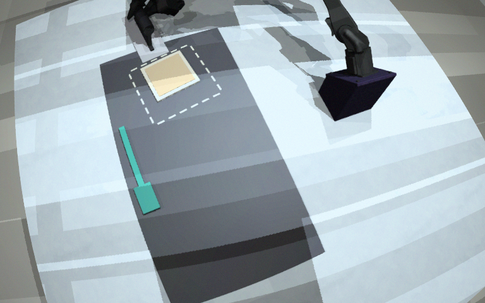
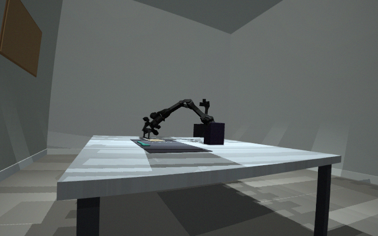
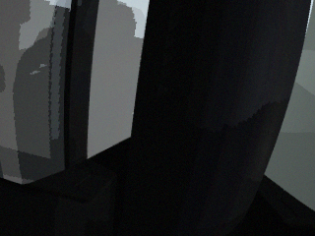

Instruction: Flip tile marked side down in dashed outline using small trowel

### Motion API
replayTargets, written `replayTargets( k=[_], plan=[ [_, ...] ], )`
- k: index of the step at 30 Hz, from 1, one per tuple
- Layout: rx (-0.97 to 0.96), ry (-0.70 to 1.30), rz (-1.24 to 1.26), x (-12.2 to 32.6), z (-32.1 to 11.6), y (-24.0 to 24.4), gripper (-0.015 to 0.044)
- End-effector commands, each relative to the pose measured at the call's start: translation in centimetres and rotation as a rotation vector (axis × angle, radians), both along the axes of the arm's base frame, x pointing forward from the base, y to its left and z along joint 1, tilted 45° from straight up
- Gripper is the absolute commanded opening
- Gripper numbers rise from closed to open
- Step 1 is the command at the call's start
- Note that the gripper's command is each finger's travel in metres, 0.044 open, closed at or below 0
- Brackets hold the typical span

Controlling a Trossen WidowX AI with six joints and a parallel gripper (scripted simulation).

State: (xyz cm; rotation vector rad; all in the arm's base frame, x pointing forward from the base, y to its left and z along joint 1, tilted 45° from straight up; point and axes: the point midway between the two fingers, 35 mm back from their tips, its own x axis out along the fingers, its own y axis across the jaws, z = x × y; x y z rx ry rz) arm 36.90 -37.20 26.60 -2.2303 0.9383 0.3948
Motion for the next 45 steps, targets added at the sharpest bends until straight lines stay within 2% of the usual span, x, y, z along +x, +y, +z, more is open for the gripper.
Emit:
replayTargets(
  k=[1, 16, 33, 45],
  plan=[
    [0.002, 0.007, 0.009, 0.1, -0.7, 0.5, 0.0000],
    [0.003, 0.007, 0.009, 0.1, -1.5, 1.3, 0.0000],
    [0.003, 0.005, 0.009, 0.5, 3.6, 1.9, 0.0000],
    [0.112, 0.160, 0.190, 6.8, -5.1, 8.0, 0.0000]
  ],
)
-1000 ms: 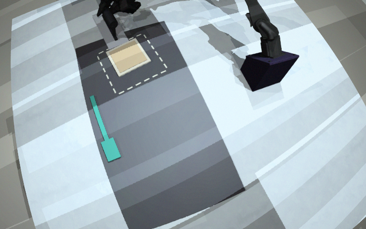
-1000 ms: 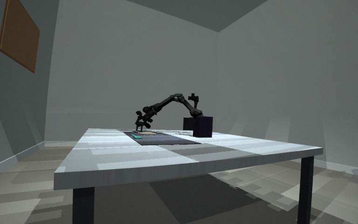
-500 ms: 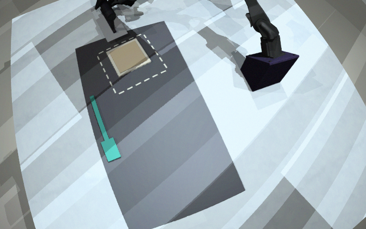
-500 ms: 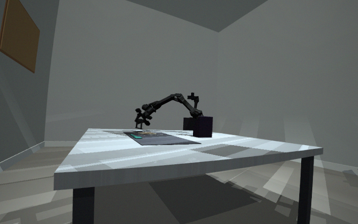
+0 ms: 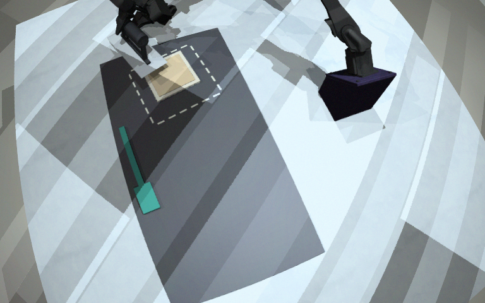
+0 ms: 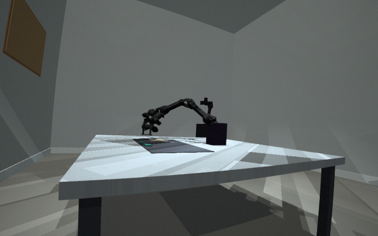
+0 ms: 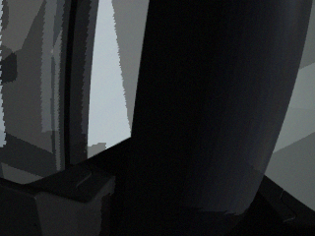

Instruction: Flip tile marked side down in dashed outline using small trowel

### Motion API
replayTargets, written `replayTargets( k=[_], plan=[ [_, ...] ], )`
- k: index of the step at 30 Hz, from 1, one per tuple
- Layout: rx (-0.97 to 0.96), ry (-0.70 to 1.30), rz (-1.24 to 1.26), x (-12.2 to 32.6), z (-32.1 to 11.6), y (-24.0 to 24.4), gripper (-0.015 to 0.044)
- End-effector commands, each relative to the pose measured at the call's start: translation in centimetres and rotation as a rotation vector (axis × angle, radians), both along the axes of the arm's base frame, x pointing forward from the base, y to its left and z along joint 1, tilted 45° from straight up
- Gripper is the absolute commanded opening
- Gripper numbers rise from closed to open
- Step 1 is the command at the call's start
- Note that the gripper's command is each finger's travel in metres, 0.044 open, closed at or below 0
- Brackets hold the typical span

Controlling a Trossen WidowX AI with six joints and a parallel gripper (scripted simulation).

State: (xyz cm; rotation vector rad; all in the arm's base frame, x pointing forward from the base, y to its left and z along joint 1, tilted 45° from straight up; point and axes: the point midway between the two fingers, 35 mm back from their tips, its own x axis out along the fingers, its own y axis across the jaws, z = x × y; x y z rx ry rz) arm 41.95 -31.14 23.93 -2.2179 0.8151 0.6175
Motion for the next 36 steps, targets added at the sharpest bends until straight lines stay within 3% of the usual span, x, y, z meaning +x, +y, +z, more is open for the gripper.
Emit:
replayTargets(
  k=[1, 19, 36],
  plan=[
    [0.032, 0.059, 0.069, 2.3, -3.2, 2.5, 0.0000],
    [0.118, 0.344, 0.376, 8.8, -16.9, 15.9, 0.0000],
    [0.154, 0.616, 0.659, 8.4, -28.2, 28.7, 0.0000]
  ],
)
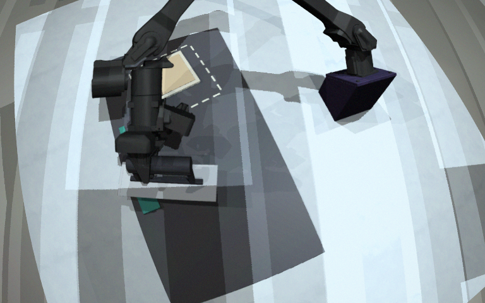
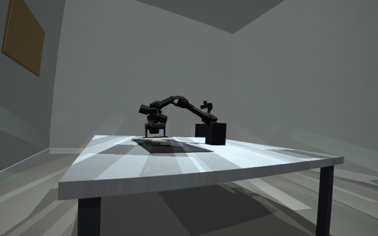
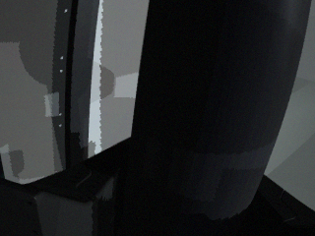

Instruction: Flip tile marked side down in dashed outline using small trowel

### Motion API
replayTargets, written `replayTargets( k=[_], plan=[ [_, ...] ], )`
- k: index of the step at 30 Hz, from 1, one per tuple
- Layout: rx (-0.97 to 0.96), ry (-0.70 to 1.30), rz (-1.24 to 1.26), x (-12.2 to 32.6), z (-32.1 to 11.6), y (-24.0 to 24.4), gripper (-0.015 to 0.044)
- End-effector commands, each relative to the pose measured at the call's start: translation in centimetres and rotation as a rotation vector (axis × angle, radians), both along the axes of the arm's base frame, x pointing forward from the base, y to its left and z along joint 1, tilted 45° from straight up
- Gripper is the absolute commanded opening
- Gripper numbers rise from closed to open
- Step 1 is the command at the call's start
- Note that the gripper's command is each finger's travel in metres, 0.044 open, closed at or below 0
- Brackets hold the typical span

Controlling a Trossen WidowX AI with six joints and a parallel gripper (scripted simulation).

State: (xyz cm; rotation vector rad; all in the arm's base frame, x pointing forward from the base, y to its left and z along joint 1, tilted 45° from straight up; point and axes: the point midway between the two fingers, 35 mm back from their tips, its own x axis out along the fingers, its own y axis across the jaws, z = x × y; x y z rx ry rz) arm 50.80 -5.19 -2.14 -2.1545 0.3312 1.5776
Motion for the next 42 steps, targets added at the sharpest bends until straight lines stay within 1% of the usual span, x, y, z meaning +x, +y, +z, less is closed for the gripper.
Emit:
replayTargets(
  k=[1, 12, 19, 42],
  plan=[
    [0.007, 0.068, 0.097, -0.7, -2.8, 3.5, 0.0000],
    [-0.006, 0.261, 0.343, -4.6, -10.4, 11.5, 0.0000],
    [-0.021, 0.372, 0.485, -7.9, -14.4, 15.3, 0.0000],
    [-0.023, 0.376, 0.488, -8.2, -16.6, 13.3, 0.0000]
  ],
)
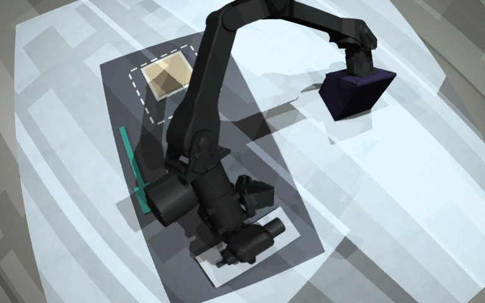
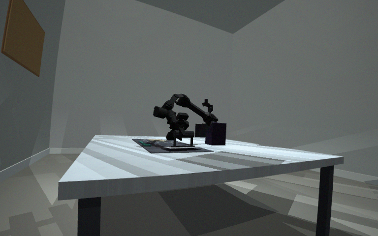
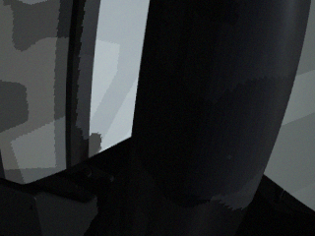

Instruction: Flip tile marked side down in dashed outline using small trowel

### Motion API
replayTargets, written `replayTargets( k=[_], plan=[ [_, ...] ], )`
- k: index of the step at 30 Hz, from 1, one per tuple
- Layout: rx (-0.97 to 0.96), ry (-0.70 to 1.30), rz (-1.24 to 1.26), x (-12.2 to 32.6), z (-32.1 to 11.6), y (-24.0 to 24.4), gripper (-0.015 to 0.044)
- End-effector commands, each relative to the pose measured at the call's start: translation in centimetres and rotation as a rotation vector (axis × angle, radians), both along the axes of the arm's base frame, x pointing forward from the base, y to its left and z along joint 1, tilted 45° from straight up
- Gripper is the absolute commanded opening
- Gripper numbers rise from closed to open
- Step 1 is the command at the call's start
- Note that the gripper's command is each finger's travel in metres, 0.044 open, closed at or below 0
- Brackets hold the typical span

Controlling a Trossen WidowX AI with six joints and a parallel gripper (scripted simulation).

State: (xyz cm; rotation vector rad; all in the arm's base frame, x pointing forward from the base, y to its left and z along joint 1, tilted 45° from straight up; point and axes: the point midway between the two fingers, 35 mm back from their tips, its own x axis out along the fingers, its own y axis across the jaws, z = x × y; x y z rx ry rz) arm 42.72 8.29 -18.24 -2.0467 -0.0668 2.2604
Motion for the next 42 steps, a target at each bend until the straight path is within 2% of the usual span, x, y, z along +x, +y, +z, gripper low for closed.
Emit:
replayTargets(
  k=[1, 6, 17, 18, 27, 36, 42],
  plan=[
    [0.004, 0.002, 0.006, -0.2, -0.6, -0.3, 0.0000],
    [0.004, 0.002, 0.006, -0.2, -1.0, -0.7, 0.0000],
    [0.004, 0.002, 0.006, -0.2, -1.0, -0.7, 0.0289],
    [0.004, 0.002, 0.006, -0.2, -1.0, -0.7, 0.0300],
    [0.004, 0.002, 0.006, -0.2, -0.9, -0.7, 0.0300],
    [0.001, 0.003, 0.001, 0.4, 4.5, -1.2, 0.0300],
    [0.002, 0.003, 0.000, 0.1, 5.8, -0.7, 0.0300]
  ],
)
